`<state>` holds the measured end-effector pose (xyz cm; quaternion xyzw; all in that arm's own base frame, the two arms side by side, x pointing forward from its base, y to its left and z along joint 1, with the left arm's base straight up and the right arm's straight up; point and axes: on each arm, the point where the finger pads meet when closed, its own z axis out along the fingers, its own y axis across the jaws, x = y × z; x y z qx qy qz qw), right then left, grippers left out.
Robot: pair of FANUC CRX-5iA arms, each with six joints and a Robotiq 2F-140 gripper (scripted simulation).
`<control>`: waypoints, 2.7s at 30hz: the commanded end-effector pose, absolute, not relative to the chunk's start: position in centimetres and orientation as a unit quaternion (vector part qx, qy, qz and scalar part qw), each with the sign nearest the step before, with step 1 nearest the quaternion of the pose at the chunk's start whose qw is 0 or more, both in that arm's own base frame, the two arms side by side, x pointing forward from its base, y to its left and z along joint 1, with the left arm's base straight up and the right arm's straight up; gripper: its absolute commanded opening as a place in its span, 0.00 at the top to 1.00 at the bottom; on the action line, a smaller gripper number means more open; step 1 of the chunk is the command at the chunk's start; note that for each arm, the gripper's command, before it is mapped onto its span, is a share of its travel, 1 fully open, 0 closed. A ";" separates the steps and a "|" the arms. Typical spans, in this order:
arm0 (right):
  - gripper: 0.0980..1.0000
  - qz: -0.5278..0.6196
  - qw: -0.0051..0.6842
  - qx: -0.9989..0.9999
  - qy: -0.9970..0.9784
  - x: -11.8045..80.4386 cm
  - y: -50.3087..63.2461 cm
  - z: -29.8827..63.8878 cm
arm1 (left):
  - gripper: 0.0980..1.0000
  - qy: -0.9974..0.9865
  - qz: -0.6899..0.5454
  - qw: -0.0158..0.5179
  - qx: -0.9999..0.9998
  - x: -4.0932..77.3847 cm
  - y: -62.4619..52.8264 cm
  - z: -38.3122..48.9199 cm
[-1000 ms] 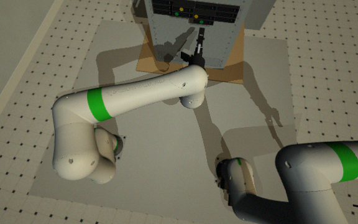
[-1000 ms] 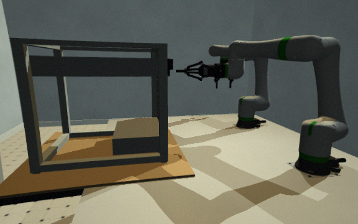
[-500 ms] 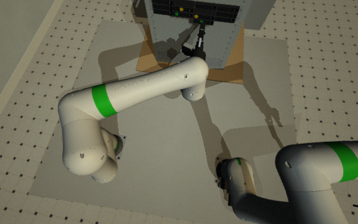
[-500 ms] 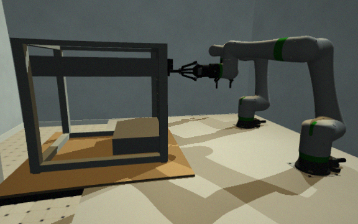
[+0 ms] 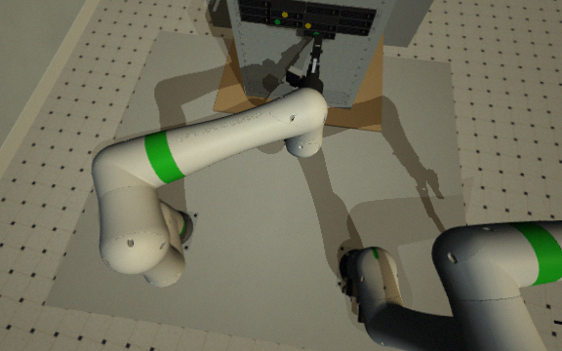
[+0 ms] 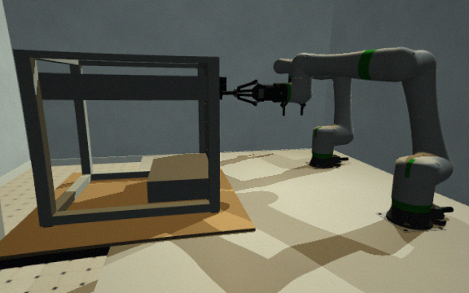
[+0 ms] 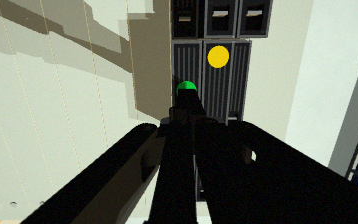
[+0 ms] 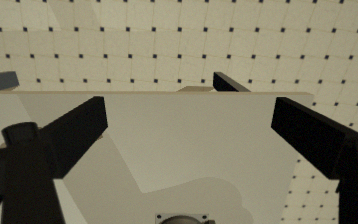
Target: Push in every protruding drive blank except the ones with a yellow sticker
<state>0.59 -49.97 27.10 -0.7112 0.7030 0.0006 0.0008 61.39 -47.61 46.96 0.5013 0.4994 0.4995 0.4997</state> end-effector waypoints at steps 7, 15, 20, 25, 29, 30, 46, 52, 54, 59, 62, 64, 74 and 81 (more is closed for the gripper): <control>0.00 0.000 0.000 -0.711 0.703 0.6 -50.0 27.2 | 1.00 0.499 0.499 0.501 0.501 61.4 -47.6 47.1; 0.00 0.000 0.000 -0.711 0.703 0.6 -50.0 27.2 | 1.00 0.499 0.499 0.501 0.501 61.4 -47.6 47.1; 0.00 0.000 0.000 -0.711 0.703 0.6 -50.0 27.2 | 1.00 0.499 0.499 0.501 0.501 61.4 -47.6 47.1; 0.00 0.000 0.000 -0.711 0.703 0.6 -50.0 27.2 | 1.00 0.499 0.499 0.501 0.501 61.6 -47.6 47.1; 0.00 0.000 0.000 -0.711 0.703 0.6 -50.0 27.2 | 1.00 0.499 0.499 0.501 0.501 62.3 -47.6 47.1; 0.00 0.000 0.000 -0.711 0.703 0.6 -50.0 27.2 | 1.00 0.499 0.499 0.501 0.501 62.3 -47.6 47.1; 0.00 0.000 0.000 -0.711 0.703 0.6 -50.0 27.2 | 1.00 0.499 0.499 0.501 0.501 63.0 -47.6 47.1; 0.00 0.000 0.000 -0.711 0.703 0.6 -50.0 27.2 | 1.00 0.499 0.499 0.501 0.501 63.4 -47.6 47.1; 0.00 0.000 0.000 -0.711 0.703 0.6 -50.0 27.2 | 1.00 0.499 0.499 0.501 0.501 63.4 -47.6 47.1; 0.00 0.000 0.000 -0.711 0.703 0.6 -50.0 27.2 | 1.00 0.499 0.499 0.501 0.501 63.4 -47.6 47.1; 0.00 0.000 0.000 -0.711 0.703 0.6 -50.0 27.2 | 1.00 0.499 0.499 0.501 0.501 63.5 -47.6 47.1; 0.00 0.000 0.000 -0.711 0.703 0.6 -50.0 27.2 | 1.00 0.499 0.499 0.501 0.501 63.8 -47.6 47.1; 0.00 0.000 0.000 -0.711 0.703 0.6 -50.0 27.2 | 1.00 0.499 0.499 0.501 0.501 64.4 -47.6 47.2; 0.00 0.000 0.000 -0.711 0.703 0.6 -50.0 27.2 | 1.00 0.499 0.499 0.501 0.501 64.5 -47.6 47.2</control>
